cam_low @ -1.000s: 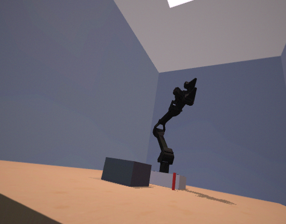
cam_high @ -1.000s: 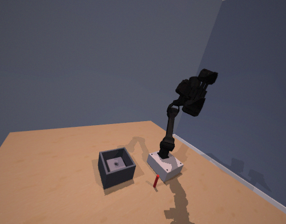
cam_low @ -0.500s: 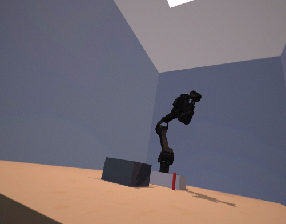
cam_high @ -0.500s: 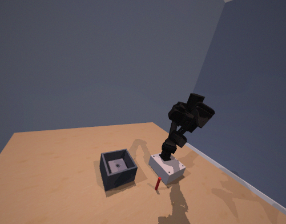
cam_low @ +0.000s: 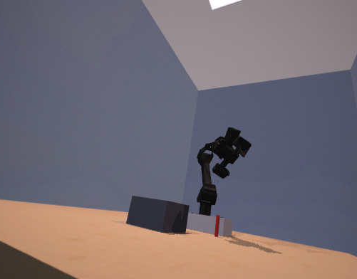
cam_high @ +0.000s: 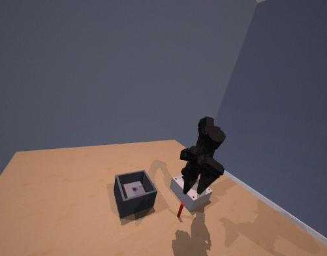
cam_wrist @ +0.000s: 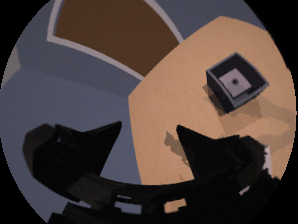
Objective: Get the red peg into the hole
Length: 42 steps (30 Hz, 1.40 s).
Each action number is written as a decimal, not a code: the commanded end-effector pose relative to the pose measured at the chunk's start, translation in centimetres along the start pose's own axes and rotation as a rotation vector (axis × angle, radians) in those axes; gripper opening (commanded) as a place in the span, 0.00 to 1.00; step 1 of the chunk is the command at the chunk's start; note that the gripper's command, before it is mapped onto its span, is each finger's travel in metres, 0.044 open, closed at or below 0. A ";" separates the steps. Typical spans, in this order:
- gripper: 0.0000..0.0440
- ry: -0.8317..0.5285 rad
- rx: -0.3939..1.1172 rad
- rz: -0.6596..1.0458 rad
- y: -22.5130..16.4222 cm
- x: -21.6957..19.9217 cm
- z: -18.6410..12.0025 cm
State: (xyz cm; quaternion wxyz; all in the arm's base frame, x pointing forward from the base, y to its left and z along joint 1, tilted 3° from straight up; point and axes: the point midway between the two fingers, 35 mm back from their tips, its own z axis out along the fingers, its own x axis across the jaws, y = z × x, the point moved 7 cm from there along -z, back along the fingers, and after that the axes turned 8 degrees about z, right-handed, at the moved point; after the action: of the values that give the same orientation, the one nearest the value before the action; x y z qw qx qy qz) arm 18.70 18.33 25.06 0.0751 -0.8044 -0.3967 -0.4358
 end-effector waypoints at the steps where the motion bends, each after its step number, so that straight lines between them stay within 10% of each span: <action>1: 1.00 -0.135 0.006 -0.009 -0.1 -2.3 1.1; 22: 1.00 -0.772 0.051 0.159 -0.7 -11.7 3.0; 42: 1.00 -0.855 0.029 0.328 -2.6 -17.5 6.5</action>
State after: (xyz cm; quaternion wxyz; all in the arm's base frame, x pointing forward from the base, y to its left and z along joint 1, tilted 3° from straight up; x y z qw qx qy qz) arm 15.97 13.15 8.24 -0.0215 -0.9600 -0.2756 -0.0434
